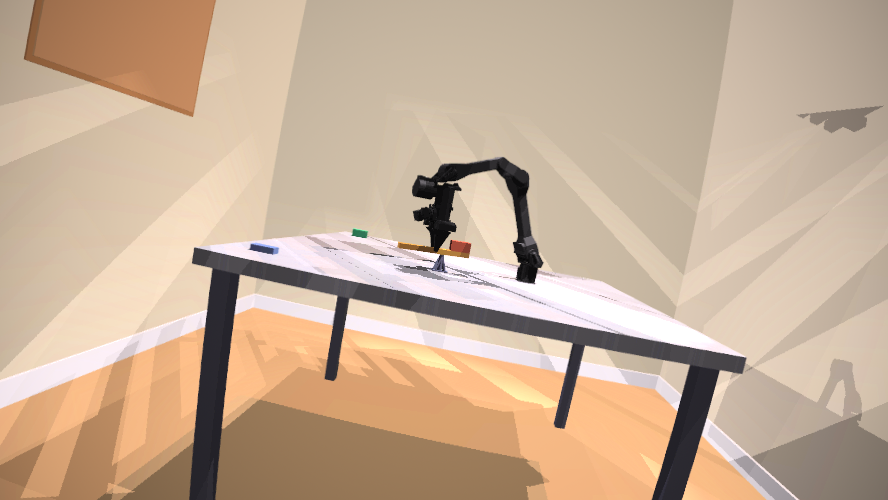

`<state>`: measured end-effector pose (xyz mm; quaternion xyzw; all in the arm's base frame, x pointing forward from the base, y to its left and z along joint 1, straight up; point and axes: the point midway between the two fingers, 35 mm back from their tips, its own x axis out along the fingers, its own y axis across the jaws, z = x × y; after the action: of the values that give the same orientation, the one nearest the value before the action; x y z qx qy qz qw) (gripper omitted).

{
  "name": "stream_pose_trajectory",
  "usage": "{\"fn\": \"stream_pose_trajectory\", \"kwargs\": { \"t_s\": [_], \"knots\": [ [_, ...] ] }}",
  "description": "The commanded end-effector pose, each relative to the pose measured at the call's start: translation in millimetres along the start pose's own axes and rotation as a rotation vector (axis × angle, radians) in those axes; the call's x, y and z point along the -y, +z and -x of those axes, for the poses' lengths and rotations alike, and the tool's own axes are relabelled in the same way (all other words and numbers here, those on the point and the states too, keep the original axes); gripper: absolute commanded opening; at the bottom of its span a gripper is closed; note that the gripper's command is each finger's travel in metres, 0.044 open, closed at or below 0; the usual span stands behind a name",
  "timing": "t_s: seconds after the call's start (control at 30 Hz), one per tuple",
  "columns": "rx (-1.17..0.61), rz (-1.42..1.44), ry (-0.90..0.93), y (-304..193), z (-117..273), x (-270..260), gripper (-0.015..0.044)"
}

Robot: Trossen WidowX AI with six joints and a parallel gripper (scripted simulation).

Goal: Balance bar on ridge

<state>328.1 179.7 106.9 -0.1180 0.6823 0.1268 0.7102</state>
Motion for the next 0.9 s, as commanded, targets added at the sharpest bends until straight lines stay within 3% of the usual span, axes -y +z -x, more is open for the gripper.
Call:
{"fn": "stream_pose_trajectory", "kwargs": {
  "t_s": [0.0, 0.23, 0.47, 0.87],
  "knots": [
    [0.0, 0.0, 0.0, 0.0, 0.0, 0.0, 0.0],
    [0.0, 0.0, 0.0, 0.0, 0.0, 0.0, 0.0],
    [0.0, 0.0, 0.0, 0.0, 0.0, 0.0, 0.0167],
    [0.0, 0.0, 0.0, 0.0, 0.0, 0.0, 0.0167]
  ]
}}
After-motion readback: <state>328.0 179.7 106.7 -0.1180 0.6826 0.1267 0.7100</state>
